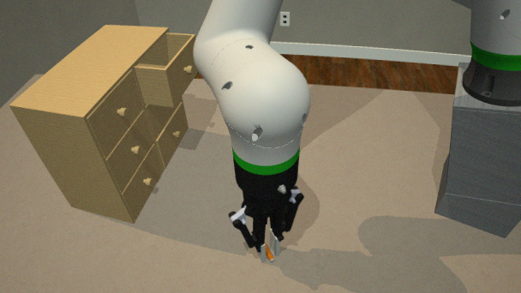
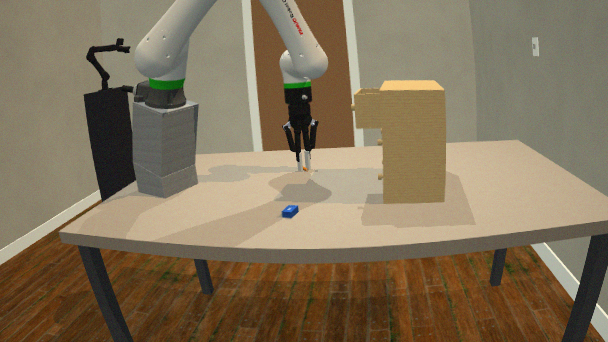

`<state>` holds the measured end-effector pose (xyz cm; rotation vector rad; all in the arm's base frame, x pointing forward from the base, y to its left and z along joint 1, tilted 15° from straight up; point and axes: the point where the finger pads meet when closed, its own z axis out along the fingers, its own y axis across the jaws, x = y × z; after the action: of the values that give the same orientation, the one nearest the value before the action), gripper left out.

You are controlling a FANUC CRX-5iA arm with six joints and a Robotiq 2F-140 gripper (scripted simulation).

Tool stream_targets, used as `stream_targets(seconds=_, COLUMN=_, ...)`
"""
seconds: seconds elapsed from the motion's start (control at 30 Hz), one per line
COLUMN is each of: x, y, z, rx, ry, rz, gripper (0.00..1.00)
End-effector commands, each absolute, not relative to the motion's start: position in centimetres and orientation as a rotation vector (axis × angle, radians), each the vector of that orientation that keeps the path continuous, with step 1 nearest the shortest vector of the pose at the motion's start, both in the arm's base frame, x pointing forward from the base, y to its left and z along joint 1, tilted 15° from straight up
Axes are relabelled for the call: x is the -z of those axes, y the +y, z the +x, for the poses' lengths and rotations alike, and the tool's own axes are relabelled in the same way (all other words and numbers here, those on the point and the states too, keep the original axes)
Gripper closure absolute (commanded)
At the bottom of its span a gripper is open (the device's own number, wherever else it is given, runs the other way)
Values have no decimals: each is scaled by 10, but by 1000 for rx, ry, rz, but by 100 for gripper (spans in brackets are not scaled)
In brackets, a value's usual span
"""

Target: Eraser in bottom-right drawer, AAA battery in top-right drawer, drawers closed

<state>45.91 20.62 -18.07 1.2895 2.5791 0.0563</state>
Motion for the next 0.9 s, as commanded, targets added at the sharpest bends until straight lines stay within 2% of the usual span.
stream_targets(seconds=0.0, x=181, y=206, z=459, rx=-57, ry=2579, rz=1289, gripper=85)
stream_targets(seconds=0.03, x=181, y=206, z=459, rx=-57, ry=2579, rz=1289, gripper=85)
stream_targets(seconds=0.07, x=181, y=206, z=459, rx=-57, ry=2579, rz=1289, gripper=97)
stream_targets(seconds=0.73, x=180, y=206, z=459, rx=-57, ry=2579, rz=1289, gripper=97)
stream_targets(seconds=0.87, x=161, y=208, z=454, rx=-57, ry=2579, rz=1289, gripper=97)
